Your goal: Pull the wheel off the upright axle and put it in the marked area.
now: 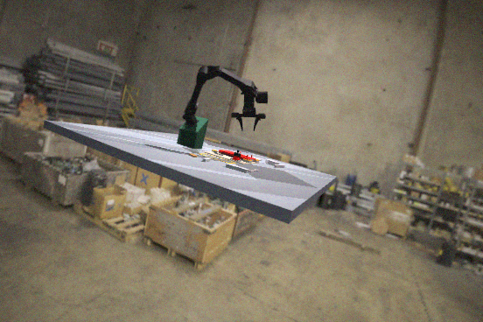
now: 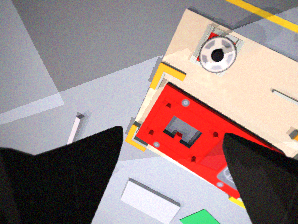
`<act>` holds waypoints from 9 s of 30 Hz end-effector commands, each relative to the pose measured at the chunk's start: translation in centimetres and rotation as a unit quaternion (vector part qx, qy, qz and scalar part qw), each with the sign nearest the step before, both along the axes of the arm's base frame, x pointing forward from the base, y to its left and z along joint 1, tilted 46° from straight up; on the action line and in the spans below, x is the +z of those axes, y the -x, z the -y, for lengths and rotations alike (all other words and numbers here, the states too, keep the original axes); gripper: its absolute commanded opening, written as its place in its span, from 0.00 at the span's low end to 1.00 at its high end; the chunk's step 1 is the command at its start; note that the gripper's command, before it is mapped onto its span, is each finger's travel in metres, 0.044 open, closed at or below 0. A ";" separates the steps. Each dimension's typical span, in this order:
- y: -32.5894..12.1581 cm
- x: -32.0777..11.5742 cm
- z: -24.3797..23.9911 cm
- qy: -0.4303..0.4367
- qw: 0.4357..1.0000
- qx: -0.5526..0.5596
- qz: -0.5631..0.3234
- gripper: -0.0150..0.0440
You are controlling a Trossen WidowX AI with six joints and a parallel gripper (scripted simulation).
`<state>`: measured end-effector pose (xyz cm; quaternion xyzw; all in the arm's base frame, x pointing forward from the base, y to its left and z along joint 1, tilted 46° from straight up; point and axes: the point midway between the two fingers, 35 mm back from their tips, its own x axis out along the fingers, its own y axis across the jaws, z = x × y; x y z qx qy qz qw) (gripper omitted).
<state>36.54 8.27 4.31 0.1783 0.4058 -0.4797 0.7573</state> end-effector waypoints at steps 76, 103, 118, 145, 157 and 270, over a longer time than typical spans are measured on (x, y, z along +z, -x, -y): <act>-0.3 -5.9 11.8 0.050 0.974 -0.204 0.080 0.25; -0.3 -5.3 11.2 0.050 0.975 -0.203 0.081 0.25; -0.3 -5.0 10.8 0.050 0.975 -0.202 0.082 0.25; -0.2 -4.4 10.2 0.050 0.975 -0.201 0.083 0.25; -0.2 -4.1 9.9 0.051 0.975 -0.201 0.083 0.25; 13.9 3.0 12.5 0.052 0.975 -0.200 0.080 1.00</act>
